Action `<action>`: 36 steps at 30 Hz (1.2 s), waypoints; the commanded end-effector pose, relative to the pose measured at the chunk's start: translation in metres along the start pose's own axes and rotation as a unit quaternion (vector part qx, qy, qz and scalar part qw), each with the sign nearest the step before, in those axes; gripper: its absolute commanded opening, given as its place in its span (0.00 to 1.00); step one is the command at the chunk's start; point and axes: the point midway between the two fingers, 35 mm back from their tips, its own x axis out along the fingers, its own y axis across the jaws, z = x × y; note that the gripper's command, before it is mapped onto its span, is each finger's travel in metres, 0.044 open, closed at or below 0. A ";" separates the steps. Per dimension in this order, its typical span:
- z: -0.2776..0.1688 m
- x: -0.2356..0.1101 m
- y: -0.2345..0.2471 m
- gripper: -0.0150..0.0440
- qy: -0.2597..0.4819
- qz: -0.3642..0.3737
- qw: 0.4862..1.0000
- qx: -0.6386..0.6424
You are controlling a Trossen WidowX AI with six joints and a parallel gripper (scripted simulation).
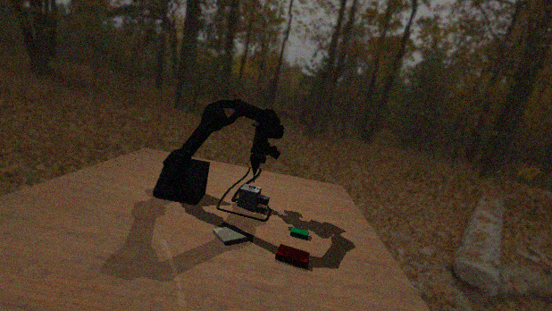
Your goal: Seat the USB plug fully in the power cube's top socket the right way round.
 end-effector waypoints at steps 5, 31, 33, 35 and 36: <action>0.000 0.000 0.000 0.25 -0.001 0.001 0.995 -0.099; 0.000 0.000 0.000 0.25 -0.001 0.000 0.905 -0.425; 0.000 0.000 0.000 0.25 -0.001 0.000 0.894 -0.449; 0.000 0.000 0.000 0.25 -0.001 0.000 0.882 -0.472; 0.000 0.000 0.000 0.25 -0.001 0.000 0.875 -0.484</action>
